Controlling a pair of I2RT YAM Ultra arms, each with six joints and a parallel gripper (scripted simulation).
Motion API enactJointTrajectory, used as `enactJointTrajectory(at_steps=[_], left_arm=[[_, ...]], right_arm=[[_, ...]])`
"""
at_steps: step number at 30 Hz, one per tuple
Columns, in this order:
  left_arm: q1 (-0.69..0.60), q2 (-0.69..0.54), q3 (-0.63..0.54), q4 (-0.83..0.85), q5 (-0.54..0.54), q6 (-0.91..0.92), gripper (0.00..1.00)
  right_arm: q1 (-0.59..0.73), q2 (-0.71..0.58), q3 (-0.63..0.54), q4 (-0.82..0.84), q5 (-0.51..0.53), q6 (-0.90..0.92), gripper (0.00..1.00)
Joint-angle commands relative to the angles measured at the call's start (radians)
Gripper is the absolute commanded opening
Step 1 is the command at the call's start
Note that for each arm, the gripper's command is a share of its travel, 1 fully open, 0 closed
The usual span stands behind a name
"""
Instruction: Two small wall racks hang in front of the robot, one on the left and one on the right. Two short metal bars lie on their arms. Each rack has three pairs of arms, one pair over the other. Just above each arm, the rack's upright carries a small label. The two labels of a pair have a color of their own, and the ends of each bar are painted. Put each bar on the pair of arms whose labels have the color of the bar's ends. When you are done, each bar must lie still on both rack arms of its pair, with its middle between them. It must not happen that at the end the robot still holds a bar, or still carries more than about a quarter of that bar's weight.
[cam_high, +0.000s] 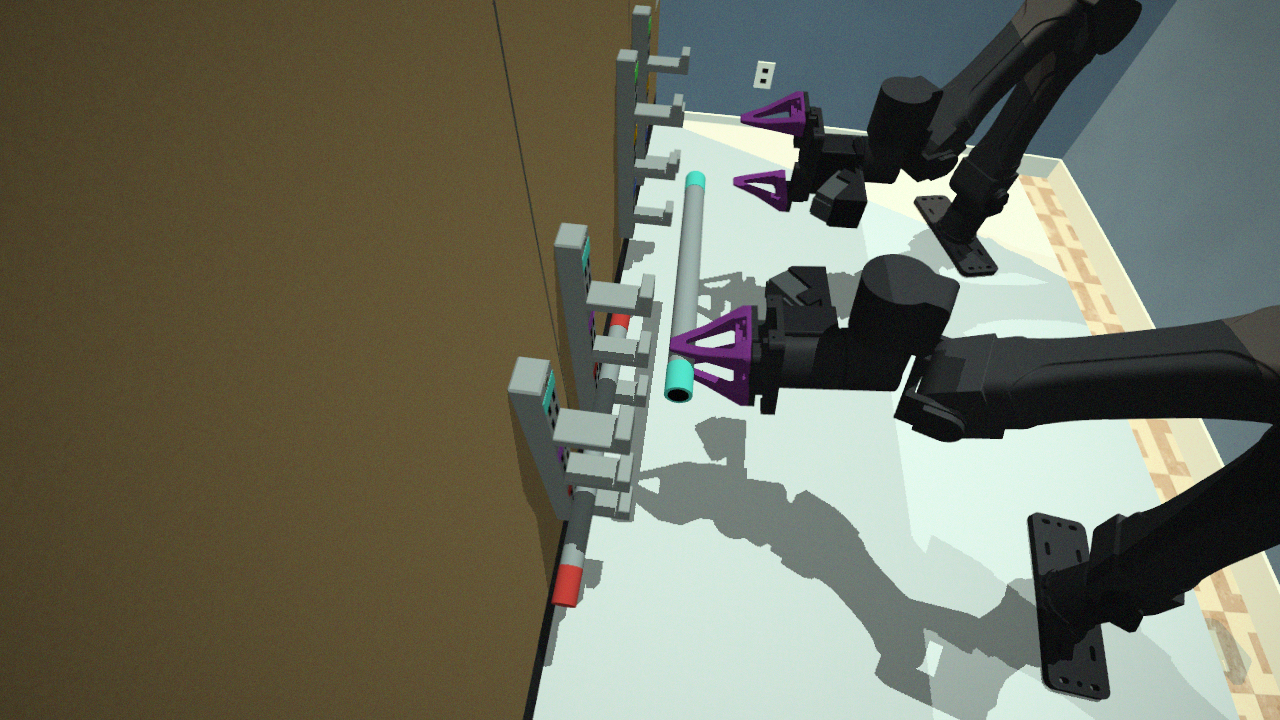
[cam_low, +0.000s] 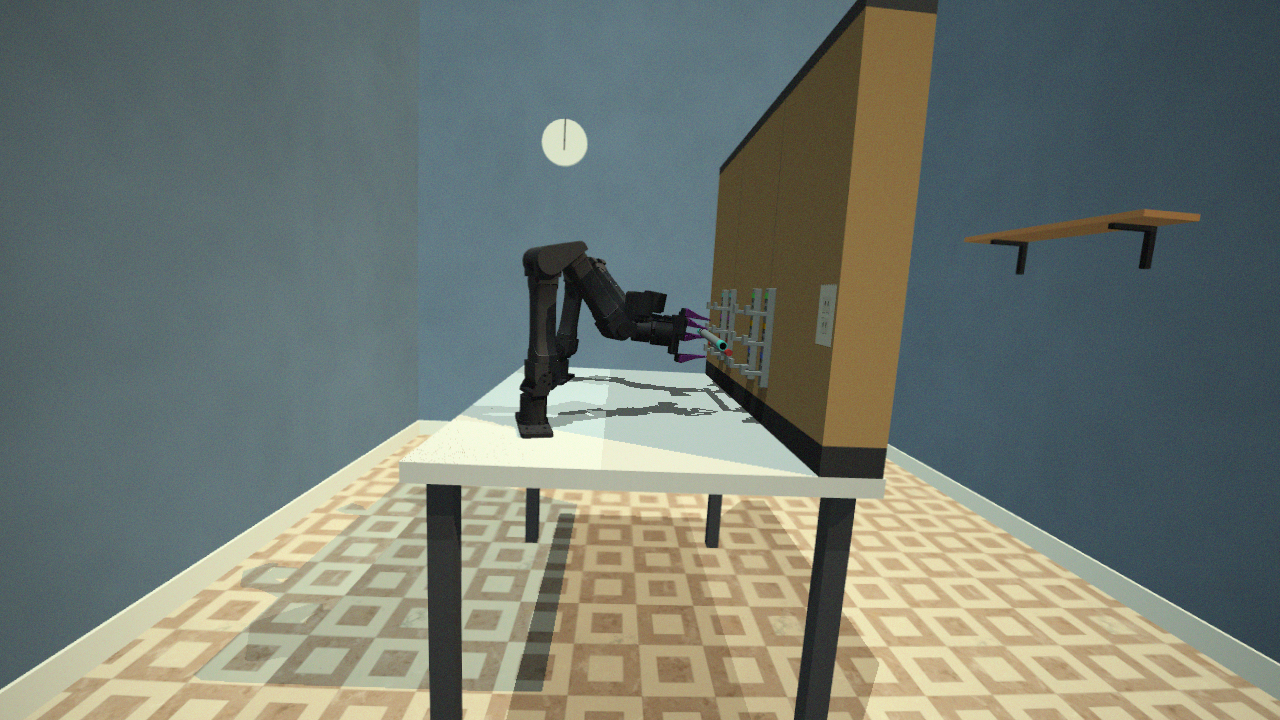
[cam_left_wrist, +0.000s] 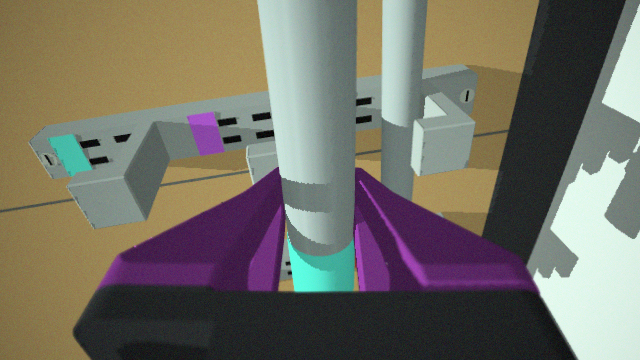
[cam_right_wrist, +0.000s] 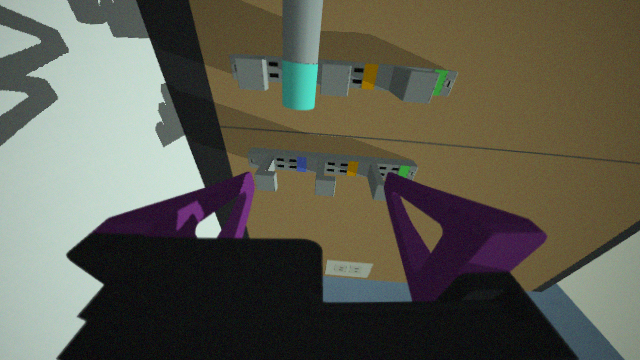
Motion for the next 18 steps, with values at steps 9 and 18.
enactJointTrajectory(at_steps=[9, 18], left_arm=[[-0.004, -0.048, 0.077, 0.037, 0.002, -0.029, 0.0], [-0.004, -0.039, 0.068, 0.054, 0.002, -0.029, 0.0]], right_arm=[[-0.009, -0.035, 0.002, 0.036, -0.007, 0.01, 1.0], [-0.009, -0.035, 0.002, 0.036, -0.007, 0.01, 1.0]])
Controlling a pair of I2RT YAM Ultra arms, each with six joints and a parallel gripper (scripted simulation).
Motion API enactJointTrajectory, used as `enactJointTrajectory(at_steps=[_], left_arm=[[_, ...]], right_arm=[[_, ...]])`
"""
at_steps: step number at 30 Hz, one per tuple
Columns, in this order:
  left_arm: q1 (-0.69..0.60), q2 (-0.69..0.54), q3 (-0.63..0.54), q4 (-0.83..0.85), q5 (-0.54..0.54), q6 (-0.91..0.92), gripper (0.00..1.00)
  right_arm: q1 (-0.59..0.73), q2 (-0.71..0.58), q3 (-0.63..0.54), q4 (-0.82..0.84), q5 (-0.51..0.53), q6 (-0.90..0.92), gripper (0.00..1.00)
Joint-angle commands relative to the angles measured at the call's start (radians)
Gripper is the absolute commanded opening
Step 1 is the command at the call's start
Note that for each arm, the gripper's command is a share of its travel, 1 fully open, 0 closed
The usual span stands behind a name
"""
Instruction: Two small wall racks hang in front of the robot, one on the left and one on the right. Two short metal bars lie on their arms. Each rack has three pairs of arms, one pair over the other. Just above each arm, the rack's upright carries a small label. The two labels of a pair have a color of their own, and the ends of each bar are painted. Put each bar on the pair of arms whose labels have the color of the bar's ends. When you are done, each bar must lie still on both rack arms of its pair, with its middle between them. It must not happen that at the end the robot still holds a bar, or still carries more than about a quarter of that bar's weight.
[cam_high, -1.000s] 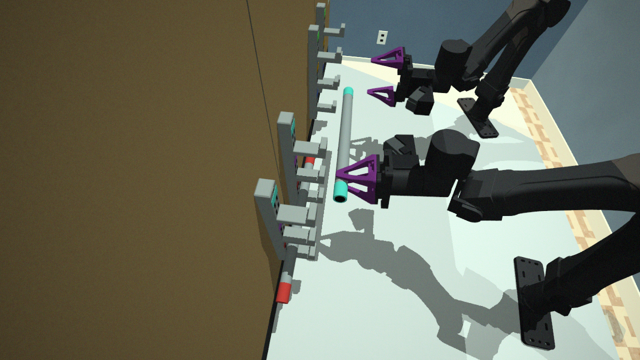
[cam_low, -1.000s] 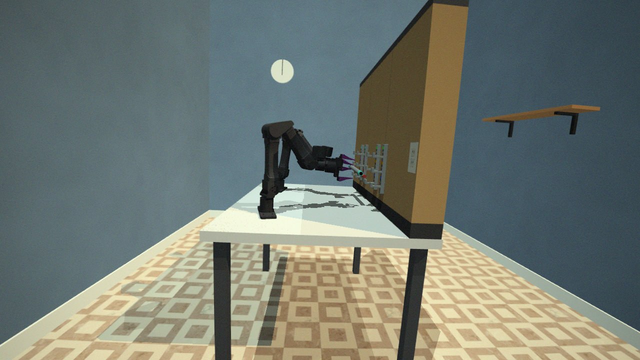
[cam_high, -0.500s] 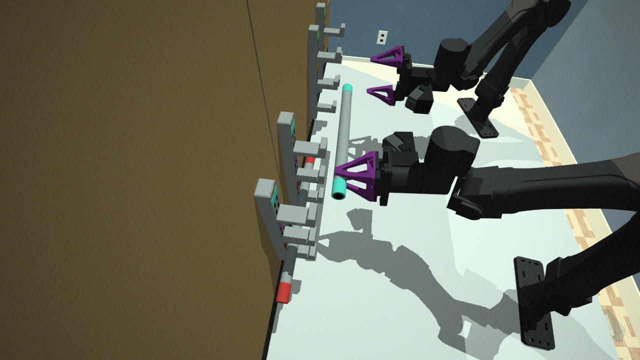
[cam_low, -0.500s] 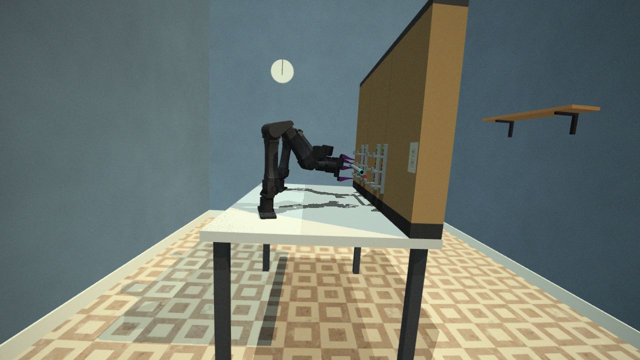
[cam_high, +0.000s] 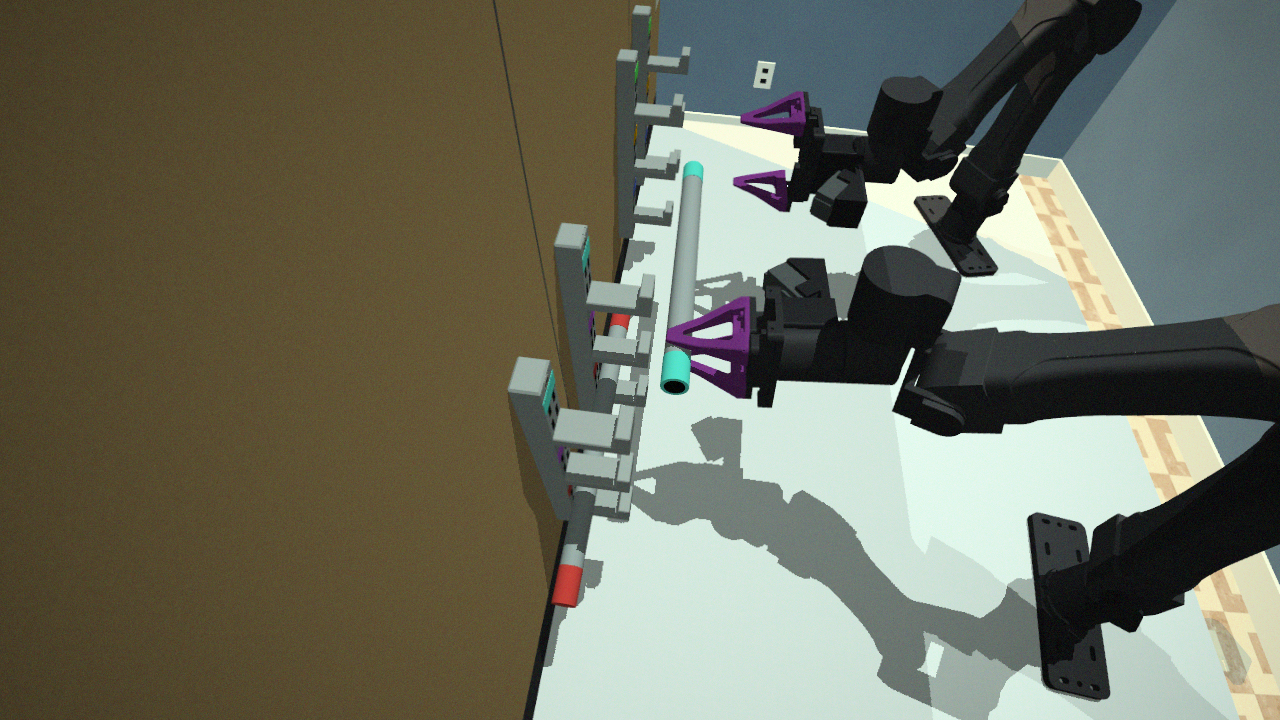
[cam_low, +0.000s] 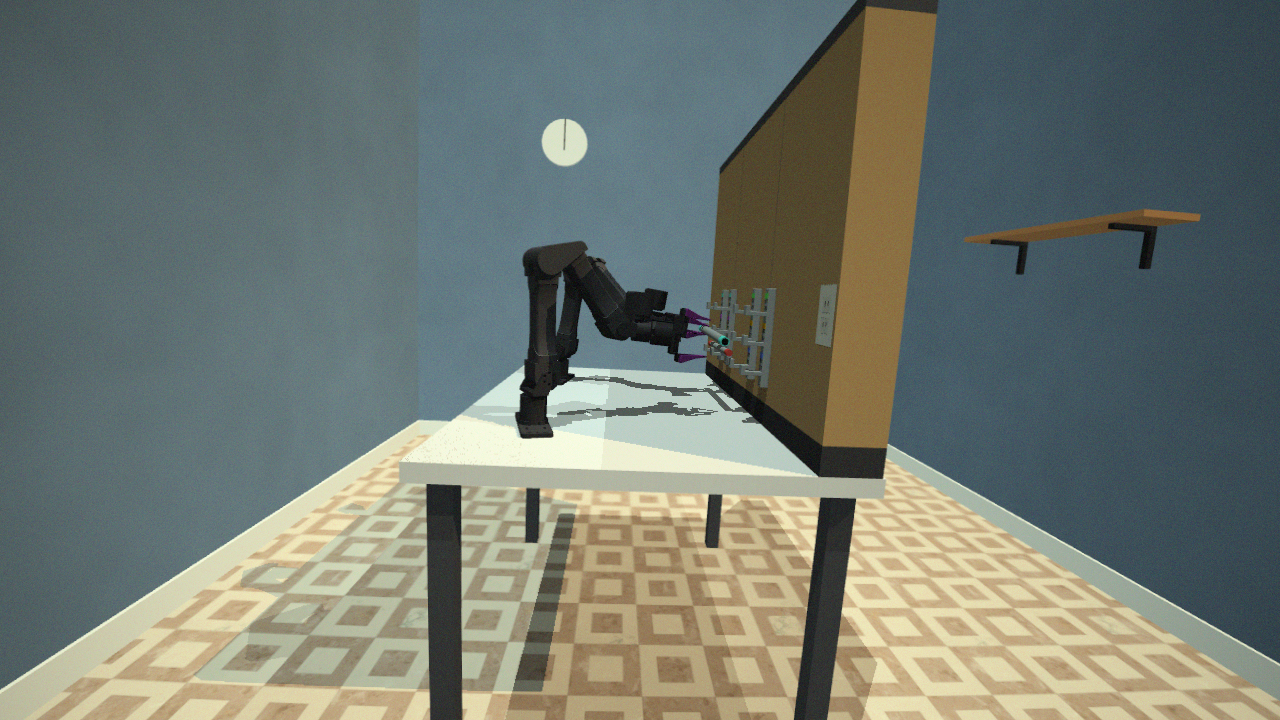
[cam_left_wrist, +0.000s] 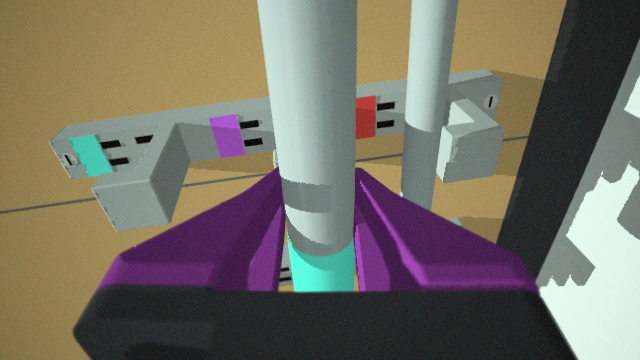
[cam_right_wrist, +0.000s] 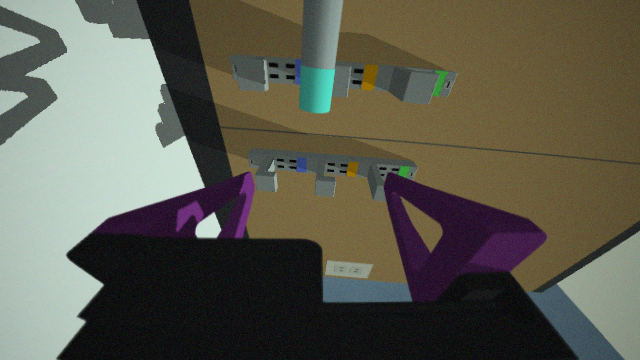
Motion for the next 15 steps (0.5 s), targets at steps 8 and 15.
enactJointTrajectory(at_steps=[8, 15], left_arm=[[-0.003, -0.032, 0.029, 0.08, 0.003, -0.03, 0.0], [-0.003, -0.026, 0.02, 0.095, 0.003, -0.03, 0.0]], right_arm=[[-0.009, -0.035, 0.002, 0.036, -0.004, 0.01, 1.0], [-0.009, -0.035, 0.002, 0.036, -0.004, 0.01, 1.0]])
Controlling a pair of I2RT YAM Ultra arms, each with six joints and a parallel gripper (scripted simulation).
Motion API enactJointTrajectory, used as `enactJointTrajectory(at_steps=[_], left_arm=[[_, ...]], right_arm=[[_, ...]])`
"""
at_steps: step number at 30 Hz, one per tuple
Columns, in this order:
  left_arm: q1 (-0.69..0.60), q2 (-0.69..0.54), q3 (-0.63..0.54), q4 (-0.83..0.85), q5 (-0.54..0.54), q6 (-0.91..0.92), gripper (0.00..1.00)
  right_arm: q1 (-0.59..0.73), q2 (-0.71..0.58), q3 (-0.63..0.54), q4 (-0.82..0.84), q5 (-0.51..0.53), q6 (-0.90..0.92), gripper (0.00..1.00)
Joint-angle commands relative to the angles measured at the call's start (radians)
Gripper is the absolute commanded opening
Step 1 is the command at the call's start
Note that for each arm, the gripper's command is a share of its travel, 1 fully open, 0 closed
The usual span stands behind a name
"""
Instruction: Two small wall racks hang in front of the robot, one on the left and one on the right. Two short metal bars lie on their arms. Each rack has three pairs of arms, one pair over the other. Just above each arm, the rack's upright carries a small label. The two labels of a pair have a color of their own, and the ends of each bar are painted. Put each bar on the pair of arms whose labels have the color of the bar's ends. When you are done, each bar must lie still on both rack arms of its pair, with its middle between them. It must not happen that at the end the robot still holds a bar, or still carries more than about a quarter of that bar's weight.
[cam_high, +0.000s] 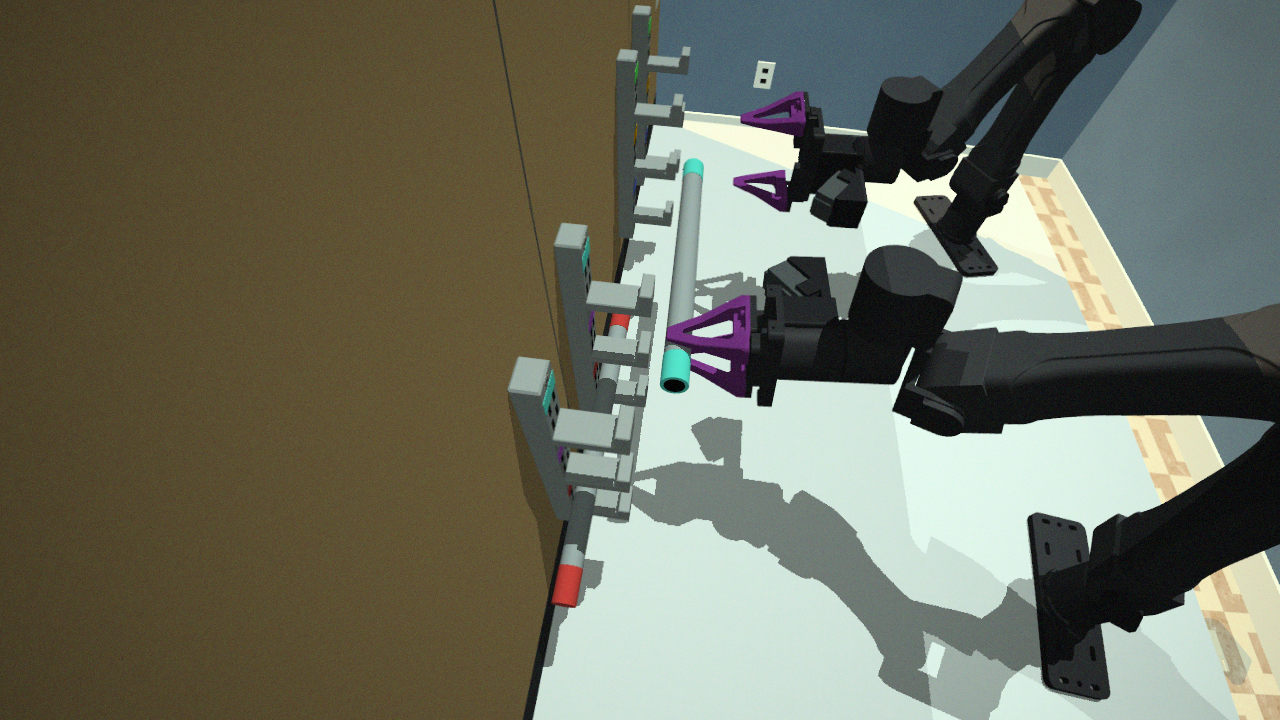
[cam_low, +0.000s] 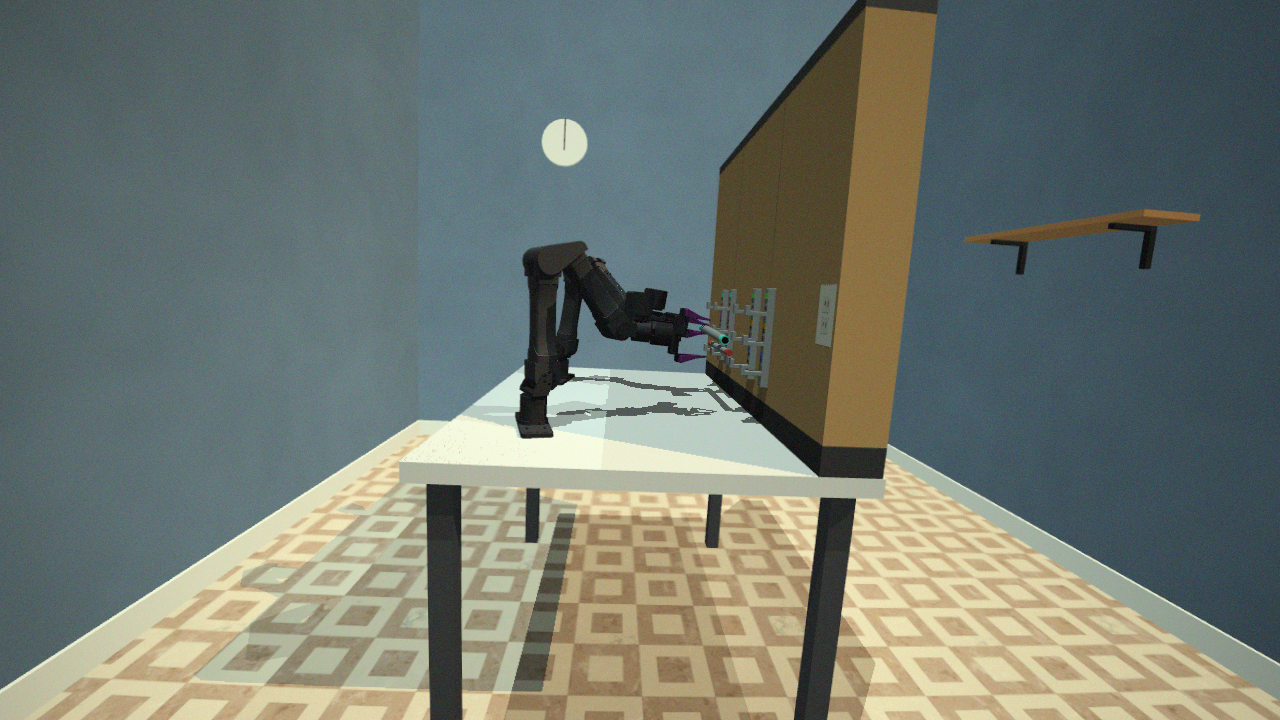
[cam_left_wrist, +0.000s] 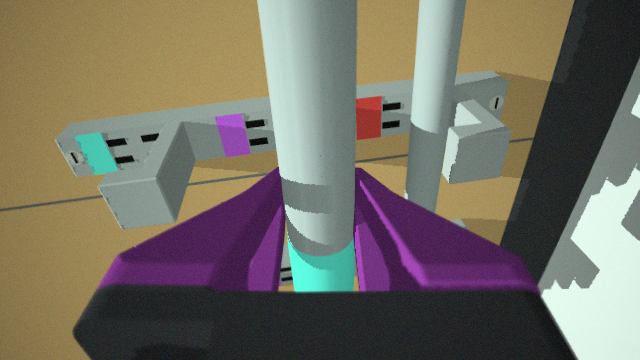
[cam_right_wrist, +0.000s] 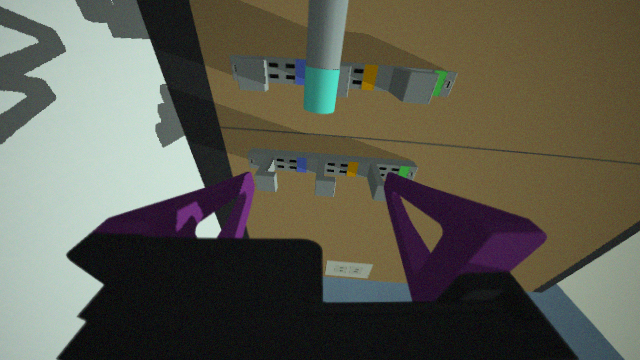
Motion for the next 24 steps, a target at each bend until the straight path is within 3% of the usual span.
enactJointTrajectory(at_steps=[1, 24], left_arm=[[-0.003, -0.025, 0.019, 0.087, 0.003, -0.03, 0.0], [-0.002, -0.002, -0.016, 0.143, 0.003, -0.031, 0.0]], right_arm=[[-0.009, -0.035, 0.002, 0.036, -0.004, 0.01, 1.0], [-0.009, -0.035, 0.002, 0.036, -0.004, 0.01, 1.0]])
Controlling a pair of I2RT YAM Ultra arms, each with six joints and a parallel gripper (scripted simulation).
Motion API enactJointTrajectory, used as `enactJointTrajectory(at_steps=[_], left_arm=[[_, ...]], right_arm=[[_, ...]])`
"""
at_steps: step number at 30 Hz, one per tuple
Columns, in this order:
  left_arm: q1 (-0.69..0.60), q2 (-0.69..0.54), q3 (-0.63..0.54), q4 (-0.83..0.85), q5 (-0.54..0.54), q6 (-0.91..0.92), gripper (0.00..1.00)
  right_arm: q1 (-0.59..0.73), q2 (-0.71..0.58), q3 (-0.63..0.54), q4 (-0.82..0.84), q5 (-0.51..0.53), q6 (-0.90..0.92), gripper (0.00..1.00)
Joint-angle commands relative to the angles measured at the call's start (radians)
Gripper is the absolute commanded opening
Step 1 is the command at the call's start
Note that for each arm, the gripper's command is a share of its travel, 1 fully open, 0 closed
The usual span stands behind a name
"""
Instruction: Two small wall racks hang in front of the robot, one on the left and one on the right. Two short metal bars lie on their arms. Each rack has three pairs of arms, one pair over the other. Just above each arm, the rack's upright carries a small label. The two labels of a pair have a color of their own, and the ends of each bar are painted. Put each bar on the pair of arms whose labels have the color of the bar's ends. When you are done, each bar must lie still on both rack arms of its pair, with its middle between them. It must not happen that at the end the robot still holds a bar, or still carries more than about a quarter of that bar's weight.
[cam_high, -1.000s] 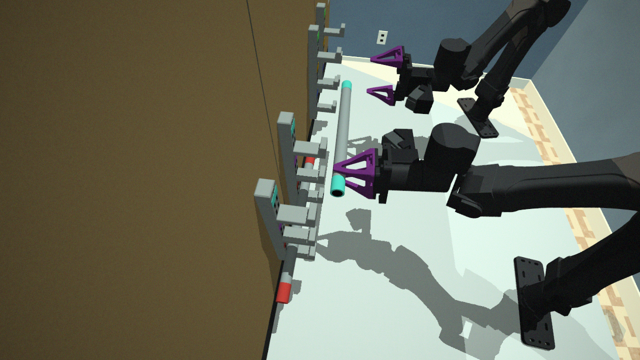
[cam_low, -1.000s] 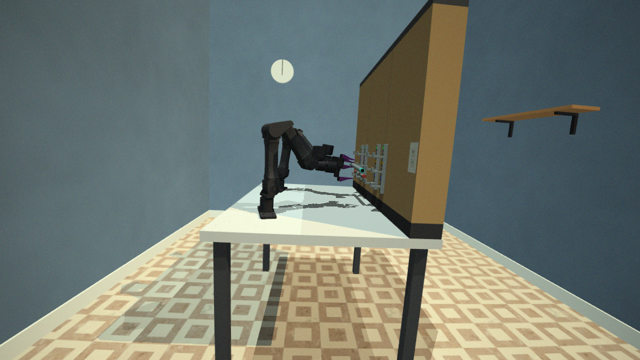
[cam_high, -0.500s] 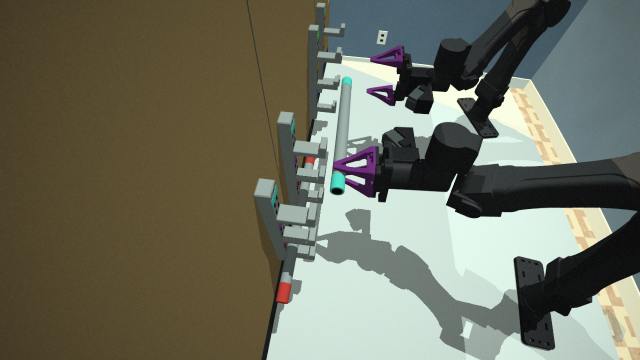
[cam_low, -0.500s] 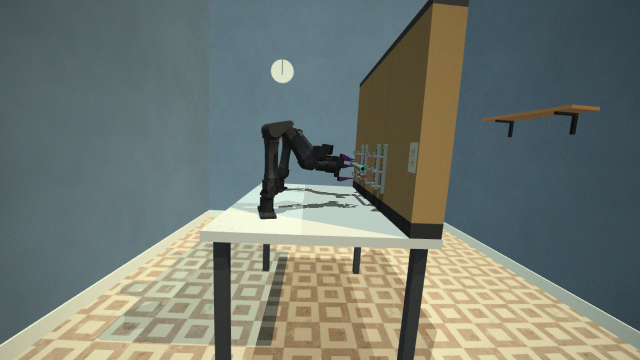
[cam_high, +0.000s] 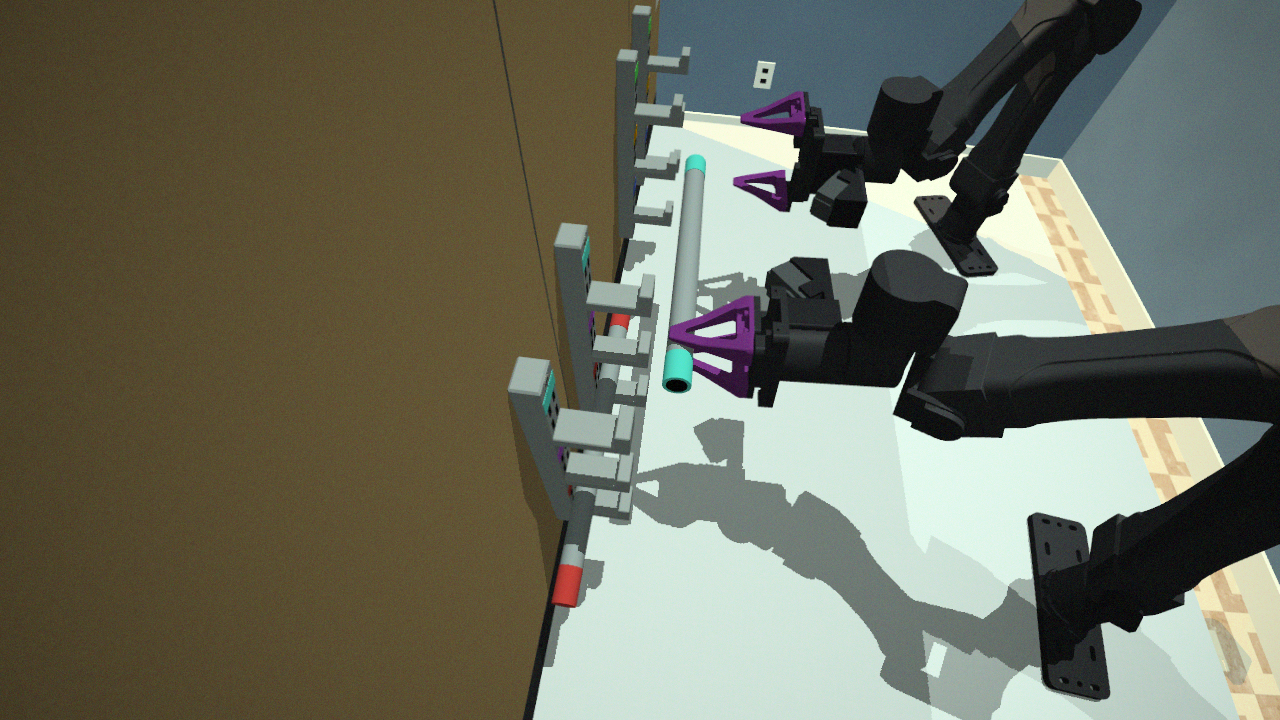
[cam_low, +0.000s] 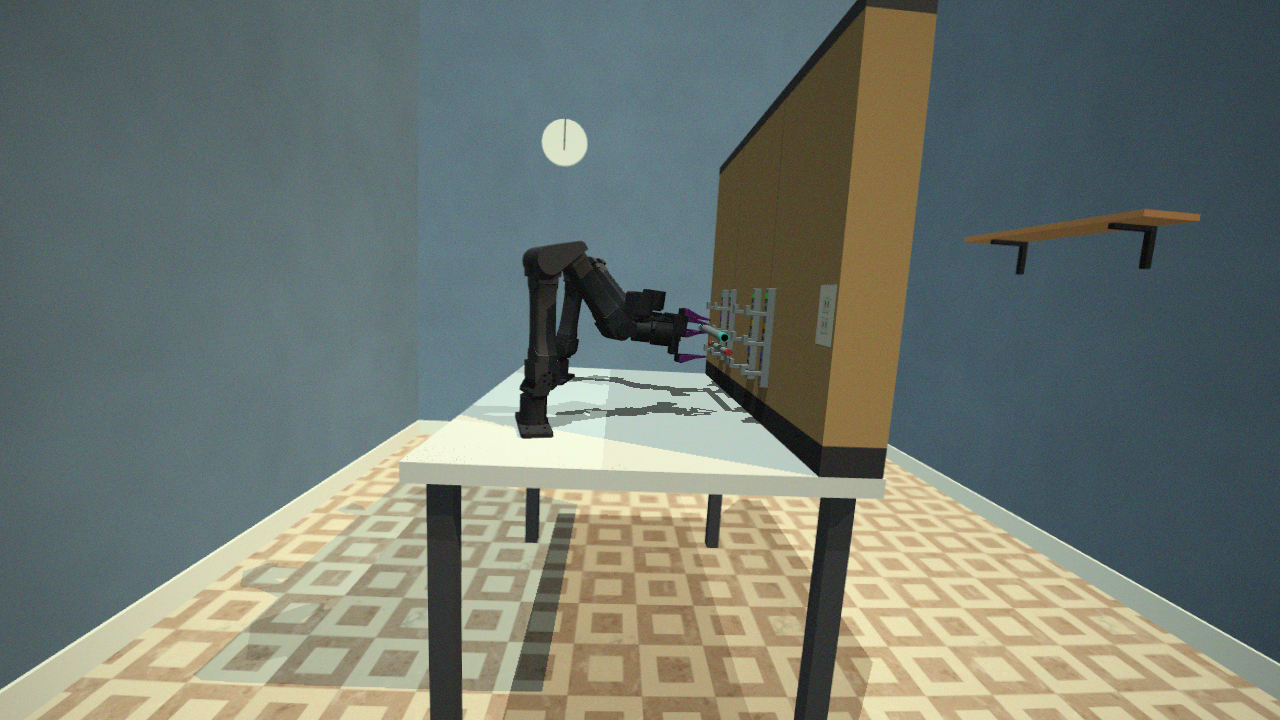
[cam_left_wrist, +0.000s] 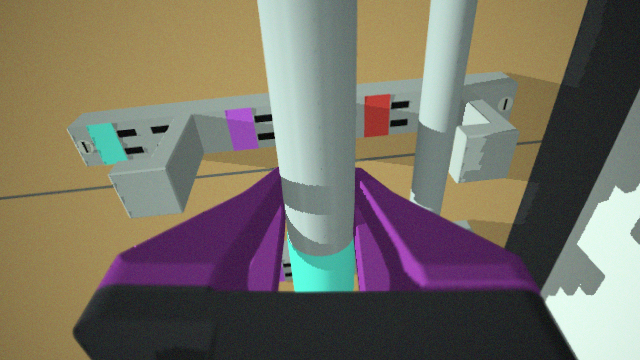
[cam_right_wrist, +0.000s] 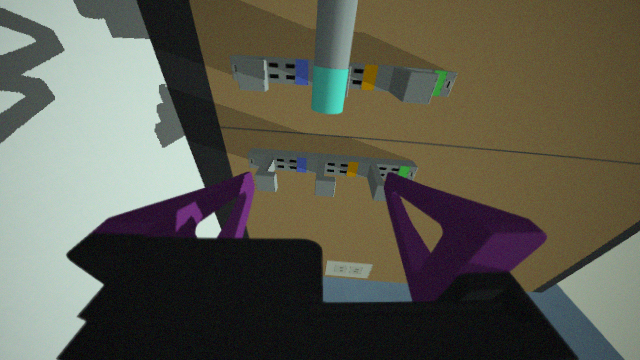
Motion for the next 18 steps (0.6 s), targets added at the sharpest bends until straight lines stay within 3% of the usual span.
enactJointTrajectory(at_steps=[1, 18], left_arm=[[-0.002, -0.002, 0.005, 0.09, 0.003, -0.031, 0.0], [-0.001, 0.027, -0.009, 0.133, 0.004, -0.031, 0.0]], right_arm=[[-0.009, -0.035, 0.002, 0.036, -0.004, 0.01, 1.0], [-0.009, -0.035, 0.002, 0.036, -0.004, 0.01, 1.0]])
